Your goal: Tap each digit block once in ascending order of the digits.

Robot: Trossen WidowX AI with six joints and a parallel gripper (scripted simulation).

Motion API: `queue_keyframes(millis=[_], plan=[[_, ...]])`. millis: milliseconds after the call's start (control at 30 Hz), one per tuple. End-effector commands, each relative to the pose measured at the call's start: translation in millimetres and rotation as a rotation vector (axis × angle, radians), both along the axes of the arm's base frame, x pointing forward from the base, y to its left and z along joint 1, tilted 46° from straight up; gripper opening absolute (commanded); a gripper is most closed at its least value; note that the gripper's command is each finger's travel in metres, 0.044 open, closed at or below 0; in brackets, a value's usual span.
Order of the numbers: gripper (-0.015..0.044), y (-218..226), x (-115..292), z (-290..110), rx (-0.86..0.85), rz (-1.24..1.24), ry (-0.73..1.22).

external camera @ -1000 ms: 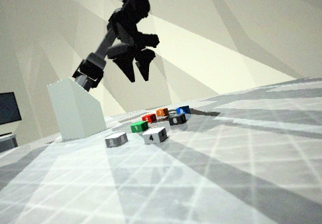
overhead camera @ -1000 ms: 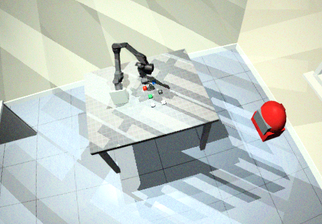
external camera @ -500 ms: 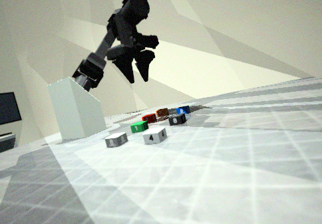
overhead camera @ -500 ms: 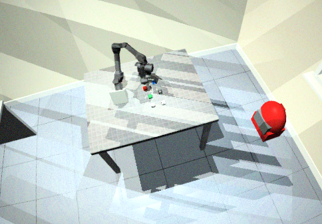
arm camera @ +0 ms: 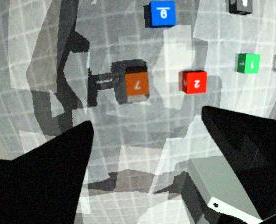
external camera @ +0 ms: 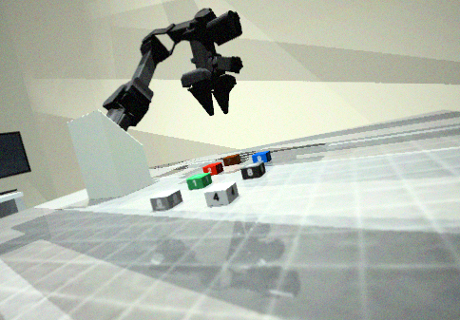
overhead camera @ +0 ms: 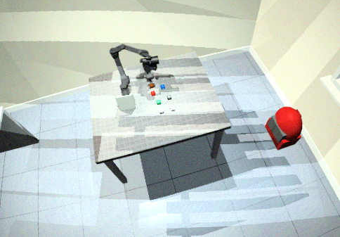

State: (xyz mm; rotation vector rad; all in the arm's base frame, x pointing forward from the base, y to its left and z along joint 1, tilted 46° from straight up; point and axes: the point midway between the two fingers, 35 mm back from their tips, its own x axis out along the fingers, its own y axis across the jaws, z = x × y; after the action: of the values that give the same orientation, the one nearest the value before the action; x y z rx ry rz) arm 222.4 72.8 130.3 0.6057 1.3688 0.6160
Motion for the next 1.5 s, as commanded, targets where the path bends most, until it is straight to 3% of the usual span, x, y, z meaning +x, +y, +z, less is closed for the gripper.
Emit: queue_keyframes(millis=[0, 533, 900, 1467], plan=[[0.0400, 2.7, -1.4, 1.9, 0.006, -0.008, 0.015], [0.0400, 2.1, 0.4, 1.9, 0.006, -0.008, 0.015], [0.0400, -33.6, 104.9, -19.8, 0.004, -0.008, 0.010], [0.0400, -34.2, 106.6, -20.6, 0.004, -0.008, 0.010]])
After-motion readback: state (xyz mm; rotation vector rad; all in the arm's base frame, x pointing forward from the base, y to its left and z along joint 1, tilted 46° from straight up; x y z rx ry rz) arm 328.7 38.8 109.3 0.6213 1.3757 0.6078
